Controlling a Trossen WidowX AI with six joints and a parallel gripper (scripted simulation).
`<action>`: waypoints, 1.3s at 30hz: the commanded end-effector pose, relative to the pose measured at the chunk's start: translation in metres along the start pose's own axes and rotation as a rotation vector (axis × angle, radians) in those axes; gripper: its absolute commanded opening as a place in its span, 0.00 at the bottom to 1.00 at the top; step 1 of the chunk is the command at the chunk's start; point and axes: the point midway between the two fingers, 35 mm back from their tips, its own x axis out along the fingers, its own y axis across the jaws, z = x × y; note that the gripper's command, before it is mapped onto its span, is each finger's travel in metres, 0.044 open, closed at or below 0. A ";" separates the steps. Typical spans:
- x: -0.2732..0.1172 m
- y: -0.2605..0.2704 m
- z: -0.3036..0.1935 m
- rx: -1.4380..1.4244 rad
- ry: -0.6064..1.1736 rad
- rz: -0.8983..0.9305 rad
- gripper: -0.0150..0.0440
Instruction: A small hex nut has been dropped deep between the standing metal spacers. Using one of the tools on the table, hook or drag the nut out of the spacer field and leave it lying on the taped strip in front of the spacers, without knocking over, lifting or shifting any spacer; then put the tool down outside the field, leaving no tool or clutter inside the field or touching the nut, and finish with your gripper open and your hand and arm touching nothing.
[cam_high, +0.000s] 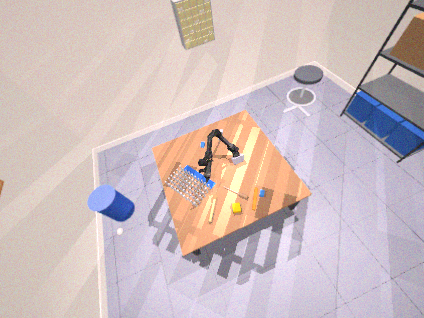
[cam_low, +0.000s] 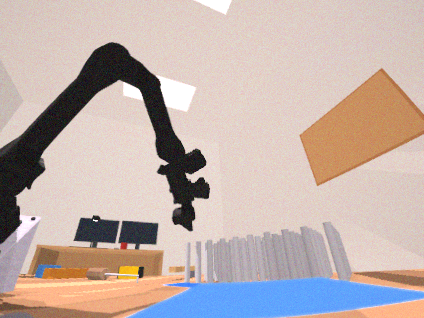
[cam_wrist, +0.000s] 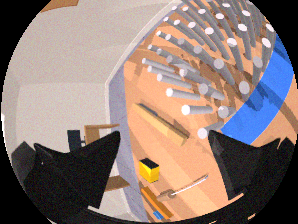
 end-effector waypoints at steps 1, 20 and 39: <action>0.020 0.035 -0.059 0.106 0.094 -0.067 1.00; 0.058 0.059 -0.303 0.408 0.029 -0.464 1.00; 0.060 0.040 -0.357 0.463 -0.093 -0.519 1.00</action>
